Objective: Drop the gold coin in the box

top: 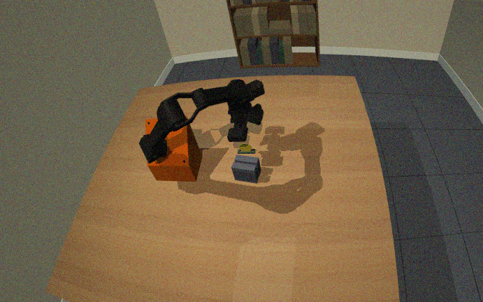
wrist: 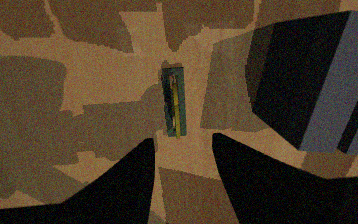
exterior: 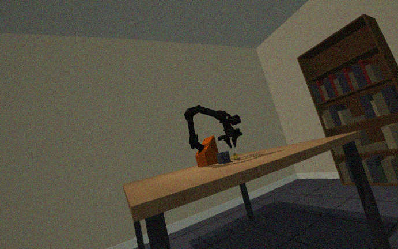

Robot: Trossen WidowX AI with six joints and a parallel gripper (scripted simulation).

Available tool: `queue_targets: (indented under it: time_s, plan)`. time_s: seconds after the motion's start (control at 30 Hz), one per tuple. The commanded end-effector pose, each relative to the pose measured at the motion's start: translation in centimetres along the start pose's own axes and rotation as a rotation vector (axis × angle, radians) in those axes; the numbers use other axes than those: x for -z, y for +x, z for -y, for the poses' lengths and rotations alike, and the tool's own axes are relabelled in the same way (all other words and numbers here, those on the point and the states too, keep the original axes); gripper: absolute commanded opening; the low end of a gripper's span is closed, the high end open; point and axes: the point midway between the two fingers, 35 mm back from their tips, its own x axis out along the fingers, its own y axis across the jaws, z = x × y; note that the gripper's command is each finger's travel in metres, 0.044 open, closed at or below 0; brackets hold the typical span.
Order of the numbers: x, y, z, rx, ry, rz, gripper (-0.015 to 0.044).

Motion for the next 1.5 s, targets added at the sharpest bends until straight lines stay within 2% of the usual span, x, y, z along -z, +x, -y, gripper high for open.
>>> queue_targets:
  time_s: [0.0,0.13,1.4,1.47]
  plan:
    - [0.3,0.9,0.1,0.008,-0.007,-0.009,0.0161]
    - [0.4,2.4,0.0,0.008,-0.007,-0.009,0.0161]
    - [0.5,7.9,0.0,0.011,-0.007,-0.009,0.0161]
    - [0.5,7.9,0.0,0.011,-0.007,-0.009,0.0108]
